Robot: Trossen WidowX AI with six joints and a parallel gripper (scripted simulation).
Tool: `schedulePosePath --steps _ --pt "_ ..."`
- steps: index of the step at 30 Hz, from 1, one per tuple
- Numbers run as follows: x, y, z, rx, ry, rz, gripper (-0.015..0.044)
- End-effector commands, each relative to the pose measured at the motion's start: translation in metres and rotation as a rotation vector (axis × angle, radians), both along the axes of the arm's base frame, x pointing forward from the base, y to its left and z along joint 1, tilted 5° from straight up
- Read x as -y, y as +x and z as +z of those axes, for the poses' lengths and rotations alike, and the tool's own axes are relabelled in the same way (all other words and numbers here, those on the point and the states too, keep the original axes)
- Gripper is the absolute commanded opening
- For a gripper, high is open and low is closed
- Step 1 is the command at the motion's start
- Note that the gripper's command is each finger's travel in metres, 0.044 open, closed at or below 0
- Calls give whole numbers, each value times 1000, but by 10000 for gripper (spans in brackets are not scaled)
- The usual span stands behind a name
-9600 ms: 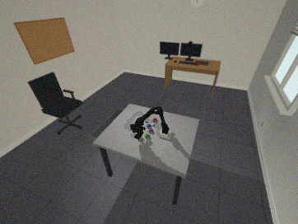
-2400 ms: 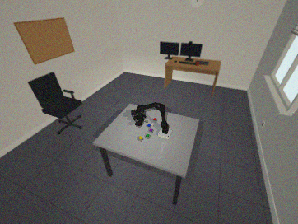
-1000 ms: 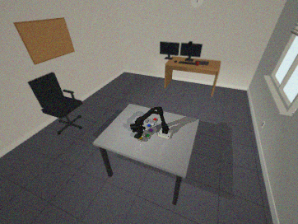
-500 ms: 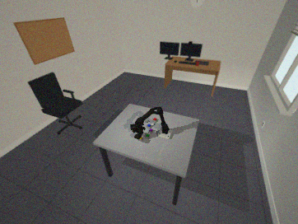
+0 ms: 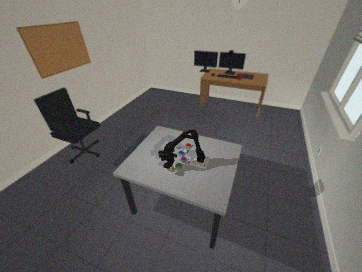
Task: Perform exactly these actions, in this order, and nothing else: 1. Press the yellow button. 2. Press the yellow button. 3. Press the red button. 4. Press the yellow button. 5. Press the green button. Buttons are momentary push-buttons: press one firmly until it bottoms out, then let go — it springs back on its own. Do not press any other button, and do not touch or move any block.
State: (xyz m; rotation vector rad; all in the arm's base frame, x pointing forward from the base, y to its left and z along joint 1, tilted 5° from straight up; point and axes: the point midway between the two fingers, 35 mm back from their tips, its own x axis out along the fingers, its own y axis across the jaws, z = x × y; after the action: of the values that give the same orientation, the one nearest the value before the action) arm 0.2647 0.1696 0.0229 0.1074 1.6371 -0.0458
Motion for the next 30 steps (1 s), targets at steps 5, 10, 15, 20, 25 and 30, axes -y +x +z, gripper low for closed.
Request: schedulePosePath --steps 5,10,15,20,25,30 --pt "0 3 25 12 9 -4 20" --pt "2 7 77 12 9 -4 20" --pt "3 7 87 12 8 -4 20" --pt "25 -17 90 10 7 -4 20" --pt "61 -61 87 7 4 -4 20" --pt "63 -63 87 7 4 -4 20"
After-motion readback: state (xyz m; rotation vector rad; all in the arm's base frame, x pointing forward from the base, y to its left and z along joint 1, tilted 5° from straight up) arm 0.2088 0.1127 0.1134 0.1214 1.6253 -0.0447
